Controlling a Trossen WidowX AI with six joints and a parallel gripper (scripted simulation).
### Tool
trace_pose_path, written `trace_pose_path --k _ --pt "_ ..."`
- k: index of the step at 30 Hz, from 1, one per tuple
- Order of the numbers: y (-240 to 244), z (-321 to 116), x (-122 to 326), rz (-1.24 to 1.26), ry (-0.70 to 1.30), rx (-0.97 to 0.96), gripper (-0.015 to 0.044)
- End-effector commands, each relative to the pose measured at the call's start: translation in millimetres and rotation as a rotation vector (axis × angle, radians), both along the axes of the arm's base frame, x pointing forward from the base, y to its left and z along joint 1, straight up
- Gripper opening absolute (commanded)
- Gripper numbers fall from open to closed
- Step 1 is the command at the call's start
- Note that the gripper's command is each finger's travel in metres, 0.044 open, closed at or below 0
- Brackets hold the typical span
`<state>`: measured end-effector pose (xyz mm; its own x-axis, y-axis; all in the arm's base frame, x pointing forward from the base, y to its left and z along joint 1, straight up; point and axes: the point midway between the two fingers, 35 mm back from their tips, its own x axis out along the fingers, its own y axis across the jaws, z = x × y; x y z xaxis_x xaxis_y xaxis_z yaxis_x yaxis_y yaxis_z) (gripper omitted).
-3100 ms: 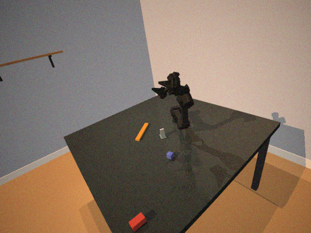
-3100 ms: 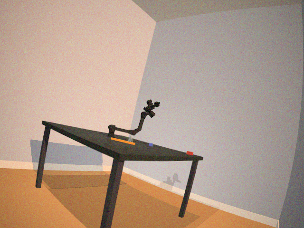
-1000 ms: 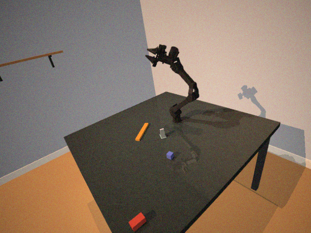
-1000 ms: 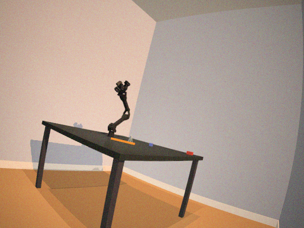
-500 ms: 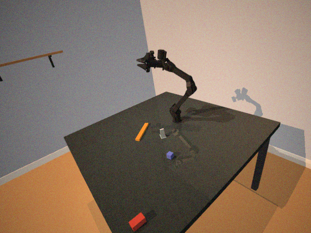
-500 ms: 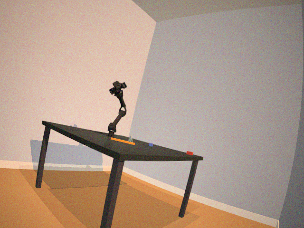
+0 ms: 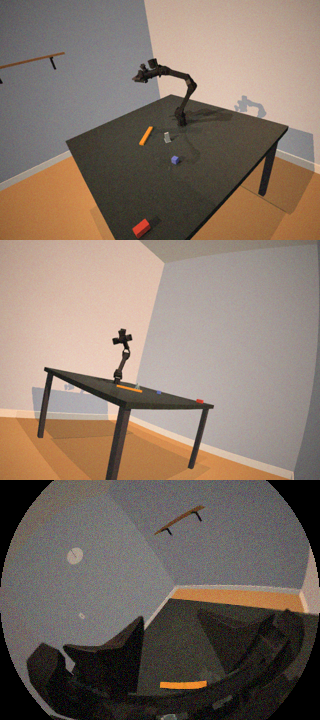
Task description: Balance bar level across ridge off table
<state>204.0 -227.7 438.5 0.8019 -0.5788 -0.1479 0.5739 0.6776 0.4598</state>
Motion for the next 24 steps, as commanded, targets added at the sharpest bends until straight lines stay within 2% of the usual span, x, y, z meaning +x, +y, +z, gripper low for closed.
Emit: trace_pose_path --k 1,13,24 --pt "-6.1 -32.5 17.5 0.044 0.141 0.002 0.0315" --pt "-0.2 -120.9 61.4 0.256 0.553 -0.046 0.0315" --pt "32.8 -203.5 88.9 0.568 0.915 -0.115 0.0315"
